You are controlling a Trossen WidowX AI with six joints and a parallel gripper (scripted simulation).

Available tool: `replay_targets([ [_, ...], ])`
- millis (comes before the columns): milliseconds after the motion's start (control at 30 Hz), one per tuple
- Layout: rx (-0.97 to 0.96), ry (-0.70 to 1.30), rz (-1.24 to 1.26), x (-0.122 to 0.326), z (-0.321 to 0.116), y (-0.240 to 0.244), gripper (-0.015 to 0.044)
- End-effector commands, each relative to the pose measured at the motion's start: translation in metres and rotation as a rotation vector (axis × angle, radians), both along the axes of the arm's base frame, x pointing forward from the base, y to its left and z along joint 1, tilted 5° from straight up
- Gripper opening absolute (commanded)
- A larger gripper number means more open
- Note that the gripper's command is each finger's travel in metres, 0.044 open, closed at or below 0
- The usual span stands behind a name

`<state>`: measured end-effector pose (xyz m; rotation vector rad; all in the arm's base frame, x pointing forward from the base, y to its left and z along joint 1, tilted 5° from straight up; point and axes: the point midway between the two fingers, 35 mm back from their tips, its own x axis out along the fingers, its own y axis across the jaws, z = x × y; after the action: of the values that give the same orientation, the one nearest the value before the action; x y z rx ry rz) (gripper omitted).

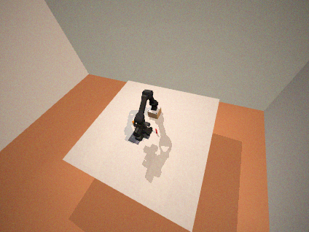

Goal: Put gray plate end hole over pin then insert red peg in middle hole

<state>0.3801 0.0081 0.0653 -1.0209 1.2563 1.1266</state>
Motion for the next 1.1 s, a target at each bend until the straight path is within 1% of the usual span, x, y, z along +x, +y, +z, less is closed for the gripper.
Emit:
replay_targets([
  [0, -0.006, 0.006, 0.032, -0.001, -0.010, -0.013, 0.0000],
  [1067, -0.007, -0.007, 0.269, -0.016, -0.066, -0.100, 0.0000],
])
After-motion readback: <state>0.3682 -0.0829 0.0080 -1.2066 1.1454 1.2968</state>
